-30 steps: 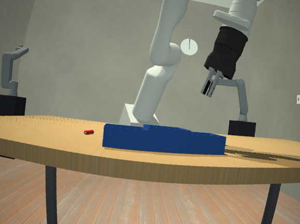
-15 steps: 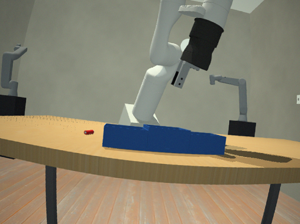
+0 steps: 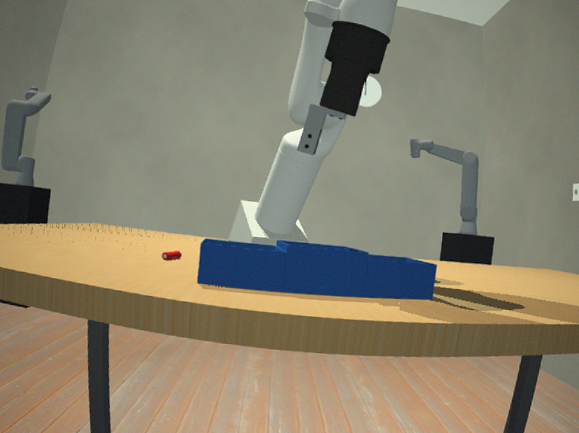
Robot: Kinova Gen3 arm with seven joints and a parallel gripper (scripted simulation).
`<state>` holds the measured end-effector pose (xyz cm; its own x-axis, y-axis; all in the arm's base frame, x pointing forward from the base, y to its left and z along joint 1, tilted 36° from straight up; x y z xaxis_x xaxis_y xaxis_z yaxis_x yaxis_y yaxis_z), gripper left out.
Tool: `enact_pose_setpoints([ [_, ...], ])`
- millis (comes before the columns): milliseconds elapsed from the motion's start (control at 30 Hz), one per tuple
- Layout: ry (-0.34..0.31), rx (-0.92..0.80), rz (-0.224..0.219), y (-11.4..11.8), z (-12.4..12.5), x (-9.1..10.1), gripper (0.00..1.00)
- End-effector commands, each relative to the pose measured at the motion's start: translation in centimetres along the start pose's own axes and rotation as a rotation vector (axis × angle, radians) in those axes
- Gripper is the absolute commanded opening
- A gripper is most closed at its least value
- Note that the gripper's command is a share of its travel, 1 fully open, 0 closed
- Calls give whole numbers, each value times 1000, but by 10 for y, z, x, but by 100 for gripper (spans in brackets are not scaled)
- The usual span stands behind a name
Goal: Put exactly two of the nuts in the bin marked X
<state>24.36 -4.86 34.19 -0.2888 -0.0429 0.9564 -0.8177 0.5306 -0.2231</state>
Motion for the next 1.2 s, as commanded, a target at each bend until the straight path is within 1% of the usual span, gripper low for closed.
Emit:
enact_pose_setpoints([
  [0,-33,-153,10,0,8,2,31],
  [67,-50,-239,7,4,20,4,31],
  [167,-76,-366,4,4,21,4,31],
  [200,-85,-409,2,8,29,6,31],
  [300,-112,-534,-3,9,32,6,31],
  [367,-112,-534,-3,9,32,6,31],
  [400,-137,-633,-2,12,40,10,31],
  [533,-174,-786,-8,13,41,10,31],
  [567,-186,-828,-10,15,48,14,31],
  [700,-231,-990,-14,16,49,14,31],
  [733,-244,-1031,-17,16,55,19,31],
  [867,-294,-1191,-22,18,55,19,31],
  [933,-294,-1191,-22,18,55,19,31],
  [967,-317,-1263,-25,18,61,25,31],
  [1100,-372,-1410,-30,19,61,25,31],
  [1167,-371,-1408,-29,19,61,24,31],
])
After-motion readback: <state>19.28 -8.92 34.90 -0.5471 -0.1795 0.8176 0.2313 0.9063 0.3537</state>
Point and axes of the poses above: the point where the finger pads meet when closed, its own x axis back along the fingers, its own y axis across the jaws, z = x × y, the point moved 4 cm from there along x, back along the fingers, and after that the axes turned 15 degrees about -x, right-handed, at the moved point
